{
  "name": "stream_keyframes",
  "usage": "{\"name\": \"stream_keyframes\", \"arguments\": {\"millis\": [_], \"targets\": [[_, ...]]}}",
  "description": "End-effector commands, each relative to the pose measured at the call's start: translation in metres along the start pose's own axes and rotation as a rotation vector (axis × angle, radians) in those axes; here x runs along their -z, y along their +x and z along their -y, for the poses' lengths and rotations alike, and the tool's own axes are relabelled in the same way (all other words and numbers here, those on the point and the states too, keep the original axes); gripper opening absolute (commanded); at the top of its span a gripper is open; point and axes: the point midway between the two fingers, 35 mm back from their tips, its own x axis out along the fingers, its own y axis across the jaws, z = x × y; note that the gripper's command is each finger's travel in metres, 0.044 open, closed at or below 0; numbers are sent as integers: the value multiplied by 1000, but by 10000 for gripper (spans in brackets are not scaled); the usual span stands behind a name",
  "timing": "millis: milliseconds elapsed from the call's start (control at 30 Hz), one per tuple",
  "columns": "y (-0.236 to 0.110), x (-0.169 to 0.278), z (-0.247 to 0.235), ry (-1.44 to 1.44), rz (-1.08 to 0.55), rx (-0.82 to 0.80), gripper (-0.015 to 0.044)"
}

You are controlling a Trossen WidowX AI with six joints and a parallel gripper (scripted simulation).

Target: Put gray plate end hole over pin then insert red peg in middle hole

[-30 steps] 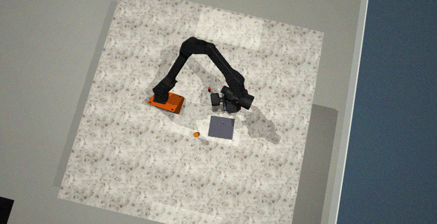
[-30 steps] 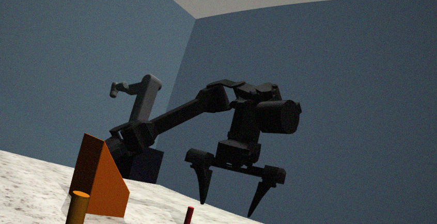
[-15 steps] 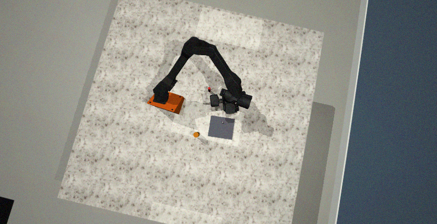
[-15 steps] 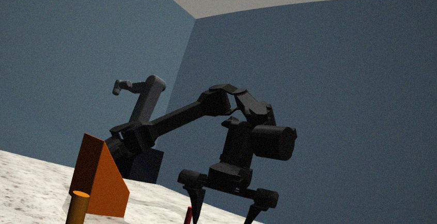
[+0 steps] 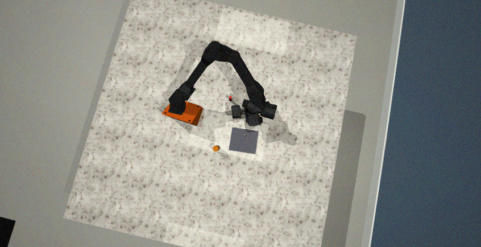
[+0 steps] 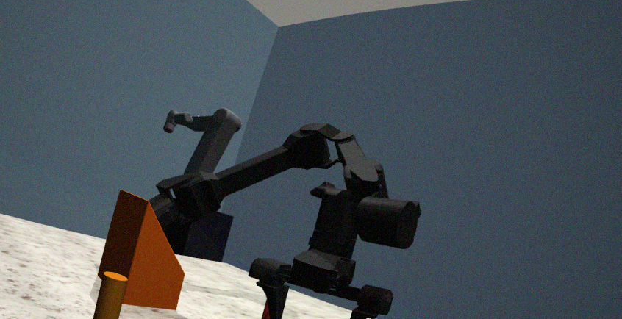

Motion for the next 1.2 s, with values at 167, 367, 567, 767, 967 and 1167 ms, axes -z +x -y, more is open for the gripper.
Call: {"name": "stream_keyframes", "arguments": {"millis": [167, 367, 567, 767, 967, 1167], "targets": [[16, 0, 2, 8, -5, 2, 440], [26, 1, 2, 8, -6, 1, 440], [35, 1, 3, 8, -7, 1, 440], [36, 1, 3, 8, -7, 1, 335], [36, 1, 3, 8, -7, 1, 177], [36, 1, 3, 8, -7, 1, 98]]}}
